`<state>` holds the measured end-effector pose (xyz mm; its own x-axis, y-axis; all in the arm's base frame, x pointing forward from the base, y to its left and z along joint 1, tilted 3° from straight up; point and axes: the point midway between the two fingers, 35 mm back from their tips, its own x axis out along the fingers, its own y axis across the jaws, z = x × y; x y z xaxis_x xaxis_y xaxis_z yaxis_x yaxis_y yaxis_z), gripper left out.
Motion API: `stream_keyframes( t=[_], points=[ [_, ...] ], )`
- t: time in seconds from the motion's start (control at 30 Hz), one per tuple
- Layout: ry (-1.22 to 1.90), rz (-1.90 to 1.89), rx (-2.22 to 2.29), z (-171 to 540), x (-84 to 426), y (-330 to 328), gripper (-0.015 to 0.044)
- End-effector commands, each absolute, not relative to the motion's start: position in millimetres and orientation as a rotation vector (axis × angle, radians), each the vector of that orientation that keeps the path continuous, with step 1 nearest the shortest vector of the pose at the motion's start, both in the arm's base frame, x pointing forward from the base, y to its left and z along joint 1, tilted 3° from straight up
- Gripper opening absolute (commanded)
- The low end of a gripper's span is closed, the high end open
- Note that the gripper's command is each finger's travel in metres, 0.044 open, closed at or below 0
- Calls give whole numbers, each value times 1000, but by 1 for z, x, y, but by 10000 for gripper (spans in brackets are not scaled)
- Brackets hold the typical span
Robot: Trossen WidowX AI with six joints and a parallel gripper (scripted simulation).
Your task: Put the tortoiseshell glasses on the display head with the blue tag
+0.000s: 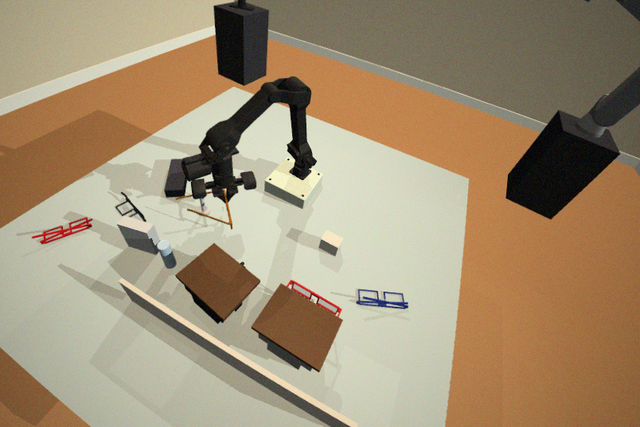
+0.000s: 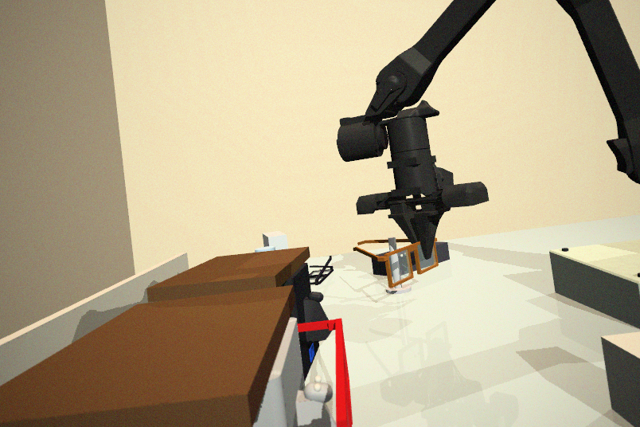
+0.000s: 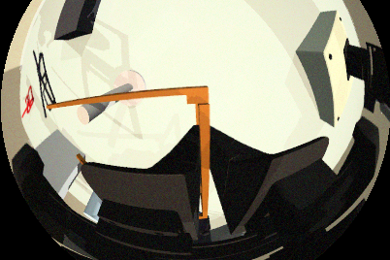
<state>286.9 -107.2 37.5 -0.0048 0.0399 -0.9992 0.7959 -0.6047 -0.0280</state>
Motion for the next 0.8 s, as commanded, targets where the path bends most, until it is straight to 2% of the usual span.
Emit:
stream_keyframes(
  t=[0.0, 0.43, 0.77],
  points=[
    [862, -1661, 1704, 39, 288, -107, 0],
    [862, -1661, 1704, 42, 284, -112, 0],
    [862, -1662, 1703, 95, 281, -118, 0]
  ],
)
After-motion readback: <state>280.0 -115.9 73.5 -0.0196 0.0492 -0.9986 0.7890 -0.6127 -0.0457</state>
